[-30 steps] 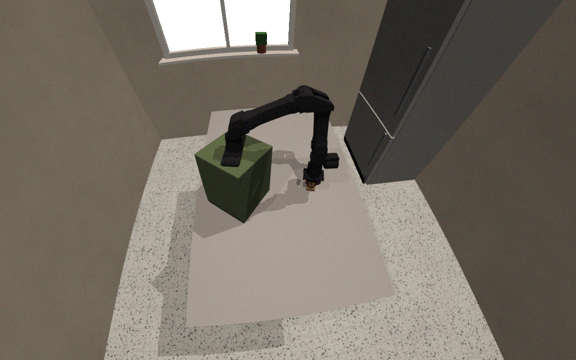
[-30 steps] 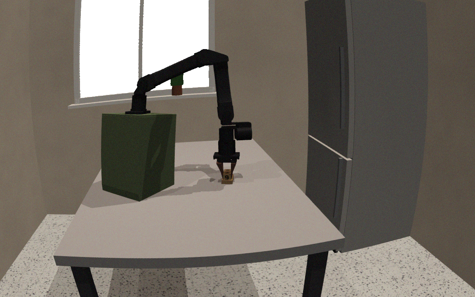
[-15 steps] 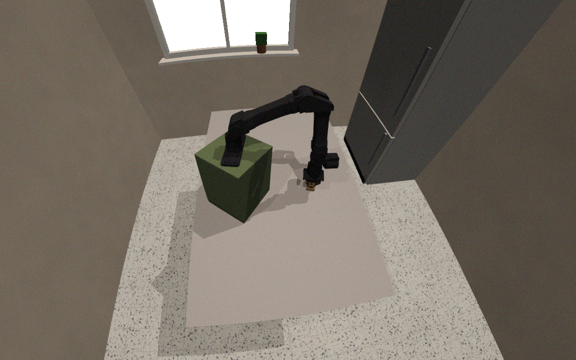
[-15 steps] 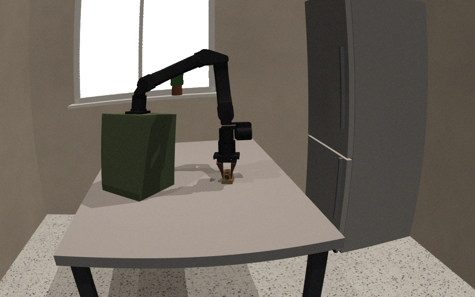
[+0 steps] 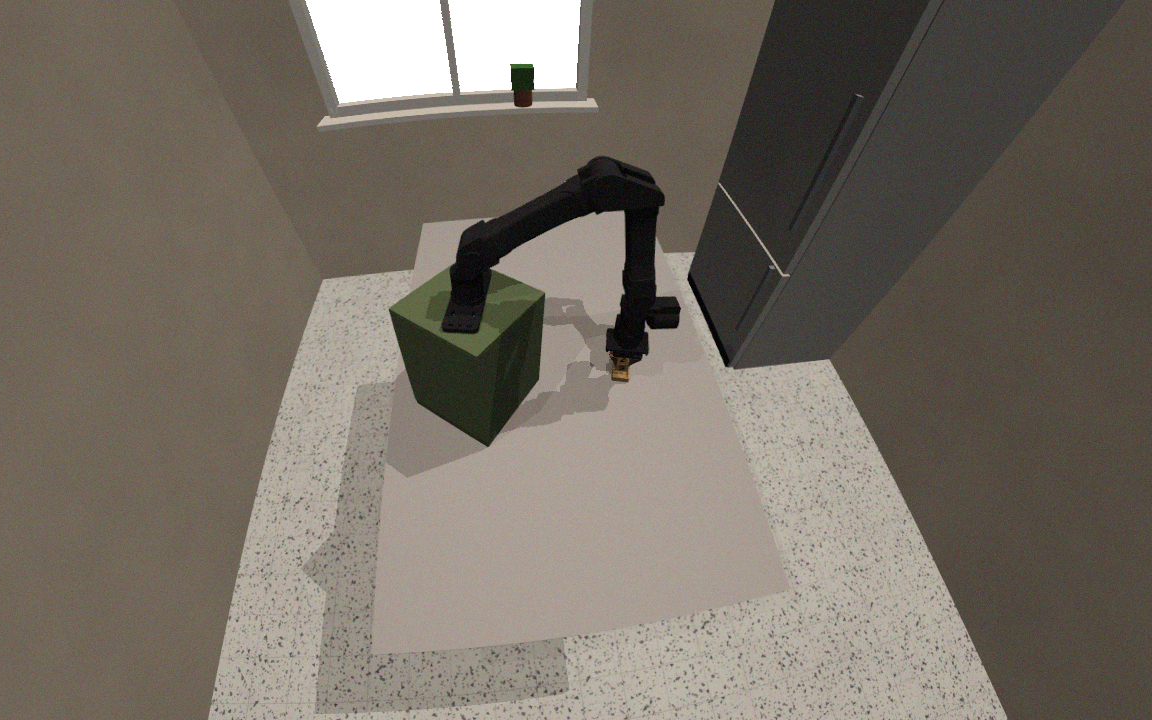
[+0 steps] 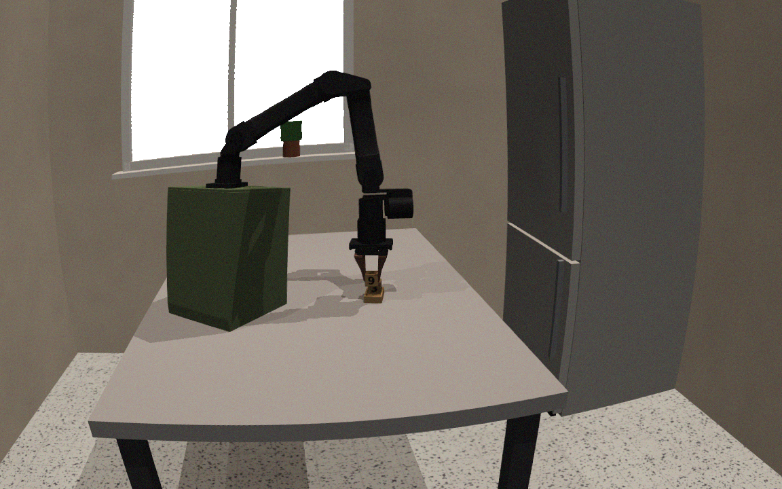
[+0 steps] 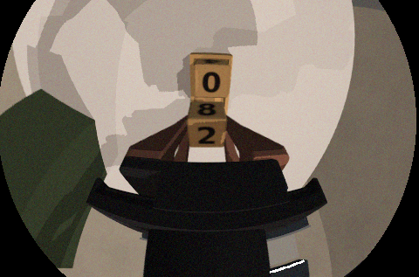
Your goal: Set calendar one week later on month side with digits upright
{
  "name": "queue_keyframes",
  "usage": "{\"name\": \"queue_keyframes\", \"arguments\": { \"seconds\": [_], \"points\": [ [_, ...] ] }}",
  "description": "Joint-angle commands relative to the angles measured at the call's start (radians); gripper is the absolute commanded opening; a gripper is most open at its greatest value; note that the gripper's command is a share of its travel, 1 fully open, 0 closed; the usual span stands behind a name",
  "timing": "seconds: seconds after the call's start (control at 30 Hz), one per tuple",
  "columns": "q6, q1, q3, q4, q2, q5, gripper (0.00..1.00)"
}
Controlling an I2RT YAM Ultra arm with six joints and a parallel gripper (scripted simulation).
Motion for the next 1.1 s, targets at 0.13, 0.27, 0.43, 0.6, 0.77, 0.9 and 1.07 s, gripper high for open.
{"name": "queue_keyframes", "arguments": {
  "seconds": [0.13, 0.27, 0.43, 0.6, 0.77, 0.9, 1.07],
  "points": [
    [-0.018, -0.020, -0.050, -0.121, -0.186, -0.002, 0.27],
    [-0.021, -0.023, -0.057, -0.144, -0.217, -0.002, 0.27],
    [-0.023, -0.025, -0.062, -0.162, -0.239, -0.003, 0.27],
    [-0.023, -0.025, -0.062, -0.162, -0.239, -0.003, 0.27],
    [-0.032, 0.001, -0.050, -0.168, -0.235, 0.000, 0.27],
    [-0.071, 0.119, 0.002, -0.193, -0.220, 0.012, 0.27],
    [-0.125, 0.284, 0.077, -0.229, -0.198, 0.029, 0.27]
  ]
}}
